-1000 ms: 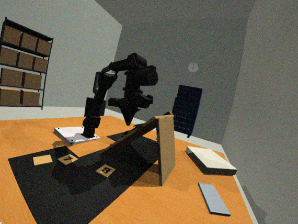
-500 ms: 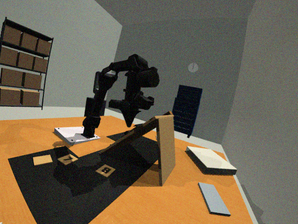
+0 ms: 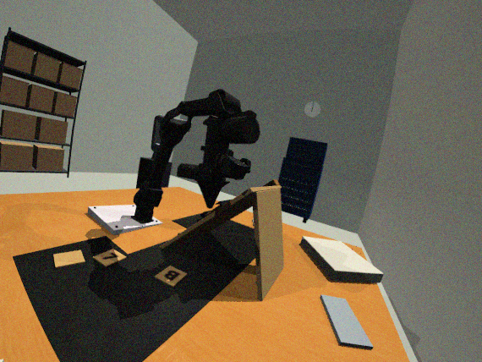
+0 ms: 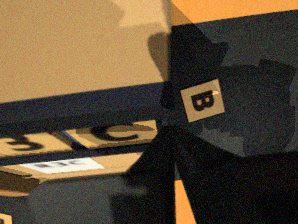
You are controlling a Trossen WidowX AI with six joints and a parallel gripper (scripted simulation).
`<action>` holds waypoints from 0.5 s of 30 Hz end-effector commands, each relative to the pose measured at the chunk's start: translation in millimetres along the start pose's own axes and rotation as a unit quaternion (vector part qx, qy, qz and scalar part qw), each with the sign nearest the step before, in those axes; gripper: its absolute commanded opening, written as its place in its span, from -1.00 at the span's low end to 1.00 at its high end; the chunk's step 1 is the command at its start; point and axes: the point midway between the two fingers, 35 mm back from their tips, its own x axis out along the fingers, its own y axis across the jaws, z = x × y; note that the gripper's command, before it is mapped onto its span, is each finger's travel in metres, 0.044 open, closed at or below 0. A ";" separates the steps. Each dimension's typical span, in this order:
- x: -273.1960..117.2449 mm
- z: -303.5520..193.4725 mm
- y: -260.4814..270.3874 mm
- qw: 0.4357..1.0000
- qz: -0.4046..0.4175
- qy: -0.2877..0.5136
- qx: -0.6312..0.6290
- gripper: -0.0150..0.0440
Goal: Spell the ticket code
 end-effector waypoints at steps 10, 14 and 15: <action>3.8 4.0 -1.0 1.000 -0.003 0.000 0.002 -0.49; 3.2 3.2 0.3 1.000 -0.003 0.000 0.002 -0.49; 3.0 3.0 0.9 1.000 -0.003 0.000 0.002 -0.49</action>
